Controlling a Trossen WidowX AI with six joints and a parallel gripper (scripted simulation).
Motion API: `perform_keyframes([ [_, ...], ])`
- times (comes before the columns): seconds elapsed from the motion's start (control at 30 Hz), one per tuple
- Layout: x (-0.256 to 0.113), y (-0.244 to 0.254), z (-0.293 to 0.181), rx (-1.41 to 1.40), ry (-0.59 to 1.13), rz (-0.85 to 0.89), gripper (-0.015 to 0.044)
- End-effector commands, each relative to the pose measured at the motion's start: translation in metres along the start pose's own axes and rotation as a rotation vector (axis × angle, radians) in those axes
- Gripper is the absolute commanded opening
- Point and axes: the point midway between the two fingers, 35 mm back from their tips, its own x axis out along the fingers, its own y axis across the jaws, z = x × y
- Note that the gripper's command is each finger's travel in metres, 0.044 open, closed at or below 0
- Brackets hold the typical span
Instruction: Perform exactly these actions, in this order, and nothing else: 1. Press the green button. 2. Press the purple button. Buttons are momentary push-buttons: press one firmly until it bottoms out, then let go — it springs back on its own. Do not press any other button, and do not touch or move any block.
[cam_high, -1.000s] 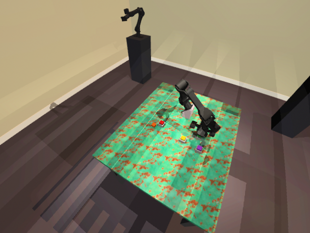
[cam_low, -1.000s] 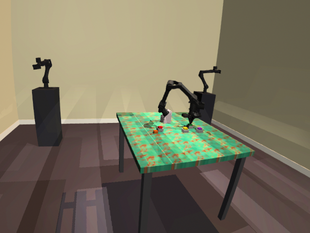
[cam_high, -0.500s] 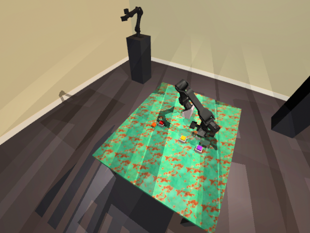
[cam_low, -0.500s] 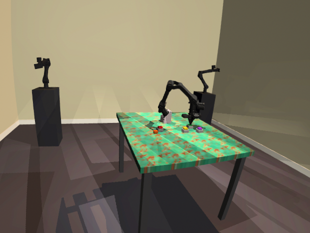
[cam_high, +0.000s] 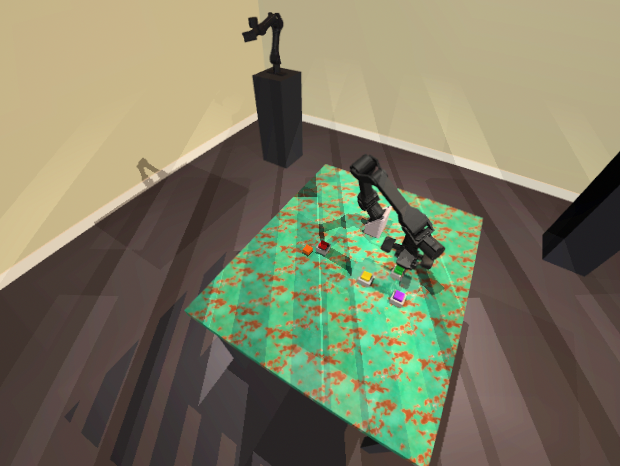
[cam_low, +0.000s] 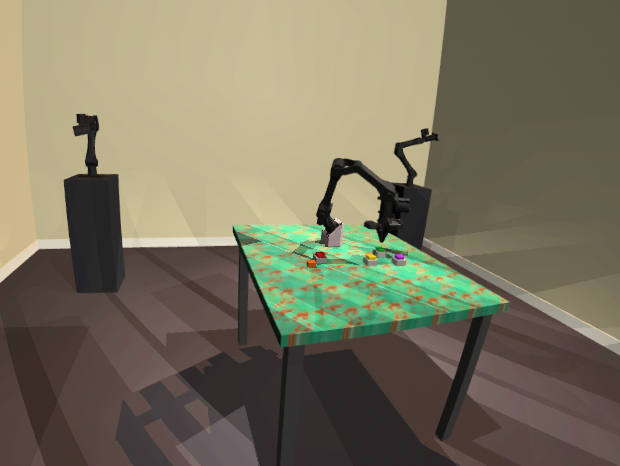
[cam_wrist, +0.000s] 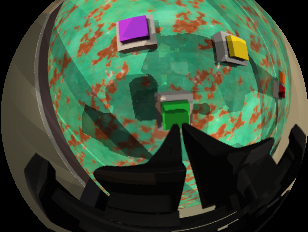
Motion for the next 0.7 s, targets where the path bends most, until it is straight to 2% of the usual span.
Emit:
perform_keyframes([
  [0.0, -0.021, 0.001, 0.000, 0.004, 0.009, -0.002, 0.0020],
  [0.07, -0.050, 0.001, 0.000, 0.004, 0.010, -0.001, 0.0020],
  [0.13, -0.060, 0.000, -0.001, 0.003, 0.010, -0.001, 0.0020],
  [0.27, -0.062, 0.003, 0.005, 0.004, 0.010, 0.000, 0.0020],
  [0.67, -0.061, 0.034, 0.111, 0.009, 0.004, 0.000, 0.0020],
])
